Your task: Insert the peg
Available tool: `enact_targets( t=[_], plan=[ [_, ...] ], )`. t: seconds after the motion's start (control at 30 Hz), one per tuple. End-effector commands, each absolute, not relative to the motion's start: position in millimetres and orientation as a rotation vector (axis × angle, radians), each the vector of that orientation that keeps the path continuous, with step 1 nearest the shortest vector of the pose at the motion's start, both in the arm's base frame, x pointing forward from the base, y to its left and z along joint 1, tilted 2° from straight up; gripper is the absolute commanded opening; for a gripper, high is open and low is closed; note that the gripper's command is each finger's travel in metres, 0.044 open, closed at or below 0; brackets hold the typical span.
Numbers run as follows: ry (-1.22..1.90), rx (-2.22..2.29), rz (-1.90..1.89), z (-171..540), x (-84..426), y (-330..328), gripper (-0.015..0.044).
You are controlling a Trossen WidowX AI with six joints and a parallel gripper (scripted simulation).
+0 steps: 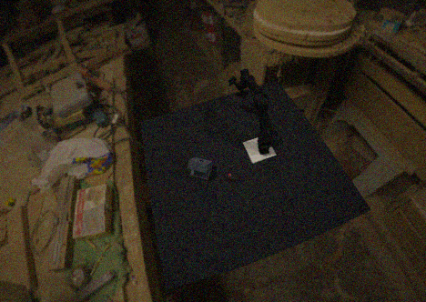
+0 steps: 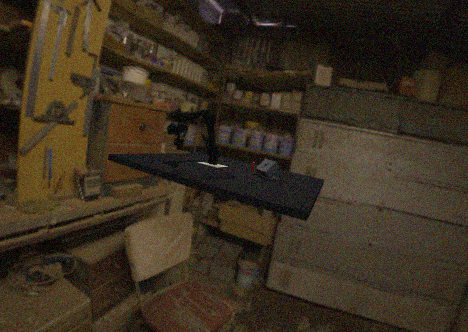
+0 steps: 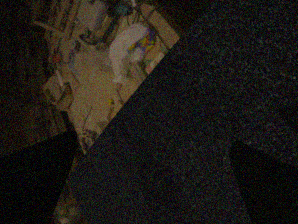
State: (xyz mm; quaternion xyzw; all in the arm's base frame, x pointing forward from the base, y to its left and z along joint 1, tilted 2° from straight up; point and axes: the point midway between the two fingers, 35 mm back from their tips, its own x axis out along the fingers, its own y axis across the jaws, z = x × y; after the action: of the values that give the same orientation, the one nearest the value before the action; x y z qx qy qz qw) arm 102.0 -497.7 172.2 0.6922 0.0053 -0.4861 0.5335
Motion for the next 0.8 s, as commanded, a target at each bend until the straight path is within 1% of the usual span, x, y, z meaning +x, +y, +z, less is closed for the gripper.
enact_targets(
  t=[0.0, 0.77],
  plan=[
    [0.055, 1.644, -1.143, 172, 121, -489, 0.044],
    [0.355, 1.591, -1.011, 161, 238, -419, 0.044]
  ],
)
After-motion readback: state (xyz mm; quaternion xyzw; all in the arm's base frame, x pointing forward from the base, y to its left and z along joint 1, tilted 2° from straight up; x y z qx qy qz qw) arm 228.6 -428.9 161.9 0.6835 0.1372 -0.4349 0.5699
